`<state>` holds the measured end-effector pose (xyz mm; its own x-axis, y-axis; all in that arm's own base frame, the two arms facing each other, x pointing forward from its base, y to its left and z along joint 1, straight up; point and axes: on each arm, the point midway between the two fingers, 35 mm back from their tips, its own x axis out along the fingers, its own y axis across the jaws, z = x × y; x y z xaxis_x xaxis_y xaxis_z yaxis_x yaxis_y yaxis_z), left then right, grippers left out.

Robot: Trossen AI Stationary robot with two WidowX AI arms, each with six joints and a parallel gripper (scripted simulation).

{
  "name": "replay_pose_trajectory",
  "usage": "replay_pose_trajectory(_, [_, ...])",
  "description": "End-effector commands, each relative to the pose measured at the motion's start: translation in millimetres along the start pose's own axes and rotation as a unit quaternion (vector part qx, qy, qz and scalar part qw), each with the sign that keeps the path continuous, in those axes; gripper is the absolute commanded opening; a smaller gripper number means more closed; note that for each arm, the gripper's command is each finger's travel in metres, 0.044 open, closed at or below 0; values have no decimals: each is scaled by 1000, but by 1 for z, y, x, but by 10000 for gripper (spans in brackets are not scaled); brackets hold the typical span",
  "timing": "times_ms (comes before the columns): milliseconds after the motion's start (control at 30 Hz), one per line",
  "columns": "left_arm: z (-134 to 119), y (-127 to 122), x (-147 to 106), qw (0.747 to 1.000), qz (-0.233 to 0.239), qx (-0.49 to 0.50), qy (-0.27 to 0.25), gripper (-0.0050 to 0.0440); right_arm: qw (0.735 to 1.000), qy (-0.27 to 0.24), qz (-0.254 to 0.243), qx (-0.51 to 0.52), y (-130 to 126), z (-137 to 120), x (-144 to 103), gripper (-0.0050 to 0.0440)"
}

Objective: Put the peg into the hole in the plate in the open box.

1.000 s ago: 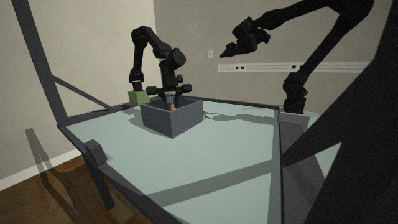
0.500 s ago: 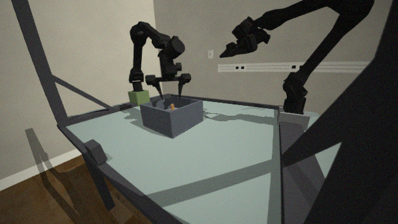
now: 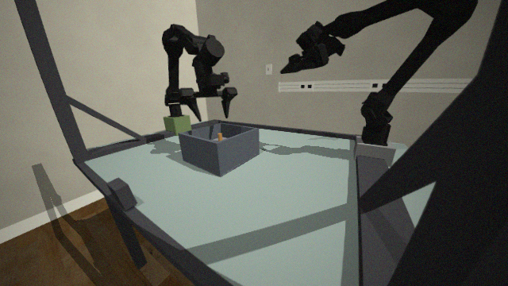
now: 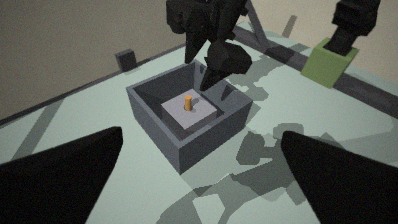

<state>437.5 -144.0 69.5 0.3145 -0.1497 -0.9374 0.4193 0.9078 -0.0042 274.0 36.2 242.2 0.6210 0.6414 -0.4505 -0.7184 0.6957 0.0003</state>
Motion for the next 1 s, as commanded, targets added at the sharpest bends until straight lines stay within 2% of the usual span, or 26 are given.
replay_pose_trajectory(0, [10,-4,-22,999,21,-42,-22,440,1000,-4,-3,-7,0,5,-2,440])
replay_pose_trajectory(967, [8,-4,-16,998,24,-58,-15,440,1000,-4,-3,-7,0,5,-2,440])
